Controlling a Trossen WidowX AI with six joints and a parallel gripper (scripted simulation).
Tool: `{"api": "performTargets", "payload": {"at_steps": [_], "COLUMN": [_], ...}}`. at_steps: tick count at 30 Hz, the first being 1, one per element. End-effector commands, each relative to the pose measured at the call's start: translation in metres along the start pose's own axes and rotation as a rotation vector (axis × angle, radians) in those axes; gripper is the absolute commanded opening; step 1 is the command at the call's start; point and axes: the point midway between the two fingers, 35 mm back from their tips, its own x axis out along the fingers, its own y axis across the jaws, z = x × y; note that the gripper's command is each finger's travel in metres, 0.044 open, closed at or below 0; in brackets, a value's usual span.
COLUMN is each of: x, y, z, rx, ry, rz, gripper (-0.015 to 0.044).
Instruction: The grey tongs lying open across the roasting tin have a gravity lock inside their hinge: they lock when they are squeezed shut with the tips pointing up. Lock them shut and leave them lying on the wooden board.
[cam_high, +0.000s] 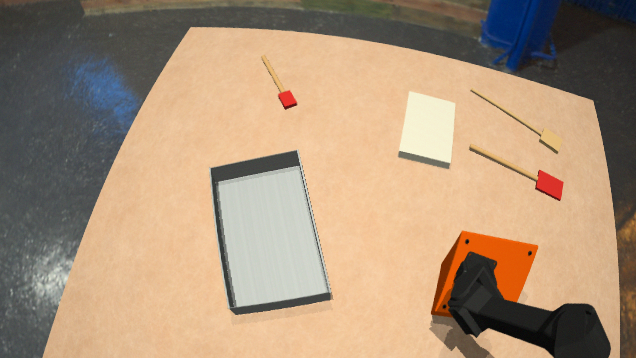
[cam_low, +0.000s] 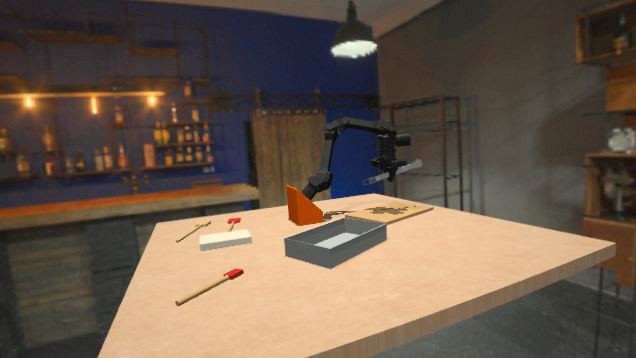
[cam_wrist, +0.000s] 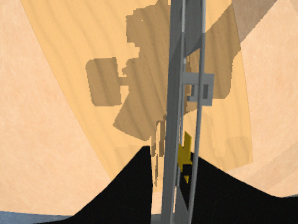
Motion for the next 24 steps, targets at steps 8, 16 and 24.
{"api": "performTargets", "payload": {"at_steps": [8, 16, 24], "x": [0.003, 0.005, 0.005], "y": [0.009, 0.014, 0.016], "z": [-0.009, -0.011, -0.008], "rx": [0.060, 0.084, 0.085], "ry": [0.204, 0.345, 0.469], "rz": [0.017, 0.011, -0.005], "gripper": [-0.0150, -0.0150, -0.0150]}}
